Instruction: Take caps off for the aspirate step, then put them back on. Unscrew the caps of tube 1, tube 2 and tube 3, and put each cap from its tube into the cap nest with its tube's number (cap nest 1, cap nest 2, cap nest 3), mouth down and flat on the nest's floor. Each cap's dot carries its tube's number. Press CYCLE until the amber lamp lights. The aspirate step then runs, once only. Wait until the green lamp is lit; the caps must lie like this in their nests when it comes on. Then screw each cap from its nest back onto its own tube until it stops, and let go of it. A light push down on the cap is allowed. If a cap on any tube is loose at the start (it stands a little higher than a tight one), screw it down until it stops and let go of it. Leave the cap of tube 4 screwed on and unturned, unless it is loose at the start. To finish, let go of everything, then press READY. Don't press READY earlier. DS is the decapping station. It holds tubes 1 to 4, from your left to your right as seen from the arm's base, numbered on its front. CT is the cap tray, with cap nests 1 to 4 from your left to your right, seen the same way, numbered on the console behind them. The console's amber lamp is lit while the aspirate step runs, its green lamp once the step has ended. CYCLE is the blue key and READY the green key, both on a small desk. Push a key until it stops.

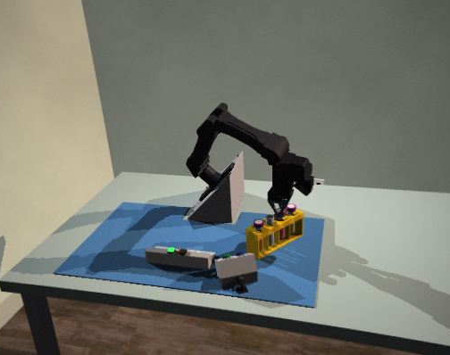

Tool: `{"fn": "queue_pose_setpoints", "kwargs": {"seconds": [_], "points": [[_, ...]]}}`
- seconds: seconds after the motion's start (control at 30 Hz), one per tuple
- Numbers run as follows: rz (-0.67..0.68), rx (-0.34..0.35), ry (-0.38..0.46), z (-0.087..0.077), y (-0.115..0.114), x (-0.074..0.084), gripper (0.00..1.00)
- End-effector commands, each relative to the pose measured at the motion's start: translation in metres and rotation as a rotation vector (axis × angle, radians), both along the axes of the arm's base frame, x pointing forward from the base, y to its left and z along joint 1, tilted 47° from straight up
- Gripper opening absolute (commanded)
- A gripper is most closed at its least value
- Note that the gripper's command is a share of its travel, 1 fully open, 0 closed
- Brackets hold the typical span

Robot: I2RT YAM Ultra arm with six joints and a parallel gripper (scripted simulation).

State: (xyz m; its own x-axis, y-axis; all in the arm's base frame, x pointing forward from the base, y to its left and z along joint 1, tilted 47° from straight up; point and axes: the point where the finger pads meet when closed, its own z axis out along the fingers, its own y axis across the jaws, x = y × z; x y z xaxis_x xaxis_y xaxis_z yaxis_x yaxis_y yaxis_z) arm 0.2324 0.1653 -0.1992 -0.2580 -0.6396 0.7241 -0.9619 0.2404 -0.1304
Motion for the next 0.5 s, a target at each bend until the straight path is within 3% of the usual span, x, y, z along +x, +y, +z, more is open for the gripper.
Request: {"fn": "queue_pose_setpoints", "kwargs": {"seconds": [0.0,0.23,0.27,0.47], "points": [[0.109,0.028,0.099,0.0031,0.0061,0.0029,0.49],[0.109,0.028,0.099,0.0033,0.0062,0.0030,0.49],[0.109,0.028,0.099,0.0033,0.0062,0.0030,0.00],[0.109,0.028,0.099,0.0032,0.0062,0.0030,0.00]]}}
